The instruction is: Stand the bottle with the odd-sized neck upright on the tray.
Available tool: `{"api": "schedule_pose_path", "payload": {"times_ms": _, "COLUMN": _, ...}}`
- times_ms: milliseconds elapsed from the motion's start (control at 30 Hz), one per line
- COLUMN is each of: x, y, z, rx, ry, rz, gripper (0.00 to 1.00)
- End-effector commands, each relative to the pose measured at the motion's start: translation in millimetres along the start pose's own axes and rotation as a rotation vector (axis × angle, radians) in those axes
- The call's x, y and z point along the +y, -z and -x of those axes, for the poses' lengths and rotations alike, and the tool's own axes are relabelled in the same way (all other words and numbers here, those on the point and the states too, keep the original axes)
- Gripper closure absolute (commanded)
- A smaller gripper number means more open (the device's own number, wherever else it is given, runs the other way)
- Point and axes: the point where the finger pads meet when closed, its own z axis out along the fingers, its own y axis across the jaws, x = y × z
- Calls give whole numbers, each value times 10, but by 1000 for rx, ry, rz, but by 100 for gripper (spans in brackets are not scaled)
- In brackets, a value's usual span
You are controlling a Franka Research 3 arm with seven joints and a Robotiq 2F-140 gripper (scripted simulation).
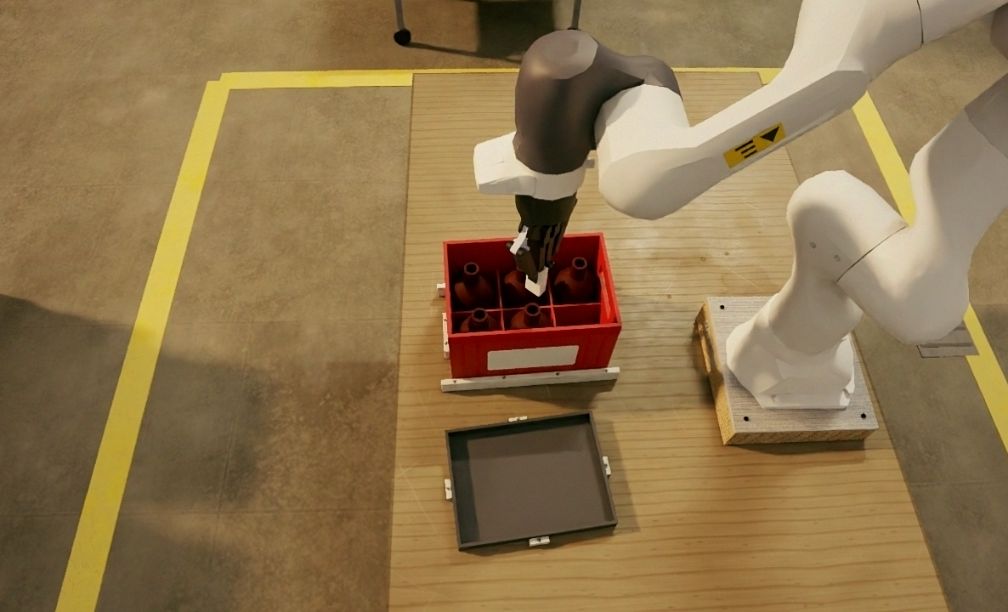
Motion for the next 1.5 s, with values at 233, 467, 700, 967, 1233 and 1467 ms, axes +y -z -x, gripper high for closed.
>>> {"api": "schedule_pose_path", "payload": {"times_ms": 233, "x": 2, "y": 16, "z": -2, "rx": 1, "ry": -3, "rz": 0, "gripper": 90}}
{"api": "schedule_pose_path", "payload": {"times_ms": 467, "x": 2, "y": 16, "z": -2, "rx": 1, "ry": -3, "rz": 0, "gripper": 90}}
{"api": "schedule_pose_path", "payload": {"times_ms": 700, "x": -62, "y": 62, "z": -567, "rx": -2, "ry": -2, "rz": -5, "gripper": 90}}
{"api": "schedule_pose_path", "payload": {"times_ms": 967, "x": -38, "y": 16, "z": -1269, "rx": 1, "ry": -3, "rz": 0, "gripper": 90}}
{"api": "schedule_pose_path", "payload": {"times_ms": 1233, "x": -38, "y": 16, "z": -1270, "rx": 1, "ry": -3, "rz": 0, "gripper": 56}}
{"api": "schedule_pose_path", "payload": {"times_ms": 1467, "x": -38, "y": 16, "z": -1270, "rx": 1, "ry": -3, "rz": 0, "gripper": 56}}
